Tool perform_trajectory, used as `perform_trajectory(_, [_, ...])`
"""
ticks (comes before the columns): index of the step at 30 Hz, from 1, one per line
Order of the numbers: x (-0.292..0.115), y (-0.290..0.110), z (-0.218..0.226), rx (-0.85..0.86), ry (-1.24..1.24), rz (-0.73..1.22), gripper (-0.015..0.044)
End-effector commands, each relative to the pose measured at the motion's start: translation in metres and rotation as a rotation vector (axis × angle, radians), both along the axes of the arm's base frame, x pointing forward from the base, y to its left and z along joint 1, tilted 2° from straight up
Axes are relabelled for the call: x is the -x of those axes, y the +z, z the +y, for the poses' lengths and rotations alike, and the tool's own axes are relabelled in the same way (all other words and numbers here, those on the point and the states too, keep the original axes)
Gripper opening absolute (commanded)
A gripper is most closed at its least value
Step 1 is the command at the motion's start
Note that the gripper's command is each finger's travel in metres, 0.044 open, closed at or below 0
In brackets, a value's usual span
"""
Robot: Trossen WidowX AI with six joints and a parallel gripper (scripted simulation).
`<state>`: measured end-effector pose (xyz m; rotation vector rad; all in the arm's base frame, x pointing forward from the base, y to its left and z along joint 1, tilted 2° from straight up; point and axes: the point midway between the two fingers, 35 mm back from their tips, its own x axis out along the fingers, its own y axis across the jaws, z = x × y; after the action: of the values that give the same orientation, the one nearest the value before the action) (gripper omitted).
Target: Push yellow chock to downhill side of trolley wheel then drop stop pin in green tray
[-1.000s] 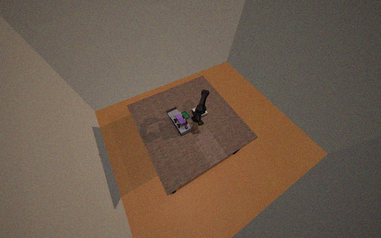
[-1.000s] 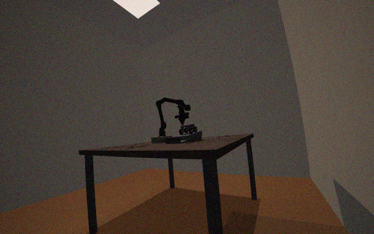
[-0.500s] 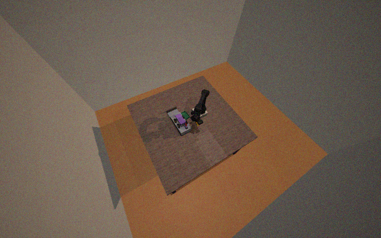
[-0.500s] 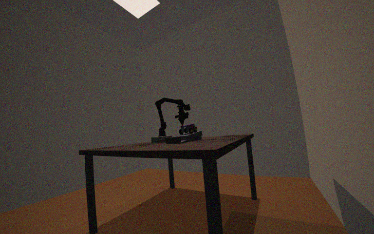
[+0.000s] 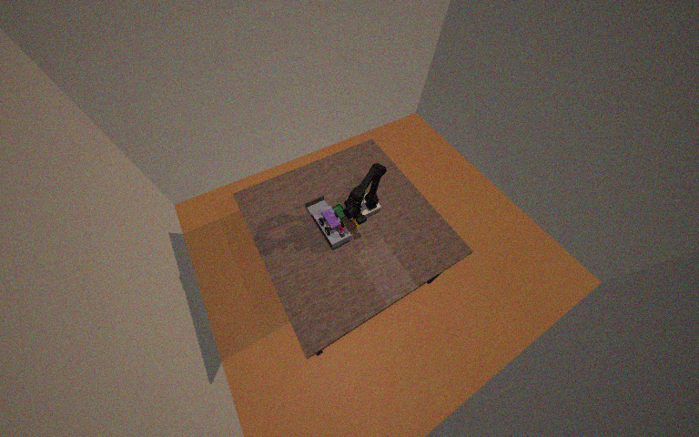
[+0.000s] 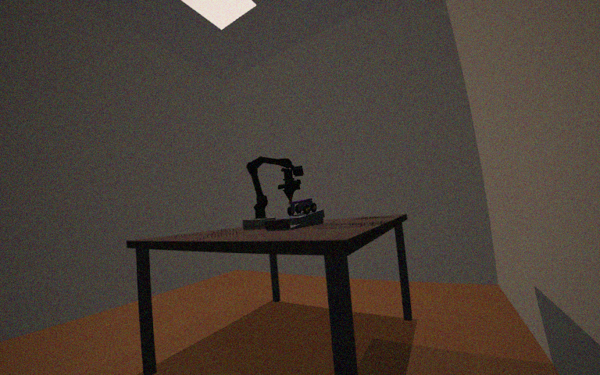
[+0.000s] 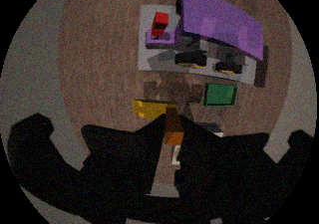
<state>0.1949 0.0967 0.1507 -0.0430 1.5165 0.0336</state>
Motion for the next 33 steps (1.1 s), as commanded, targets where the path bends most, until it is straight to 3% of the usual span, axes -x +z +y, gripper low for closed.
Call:
perform_trajectory(1, [-0.003,-0.001,-0.013,-0.003,0.004,0.003,0.0000])
perform_trajectory(33, [-0.032,-0.005,-0.119,0.008,0.004,0.000,0.0000])
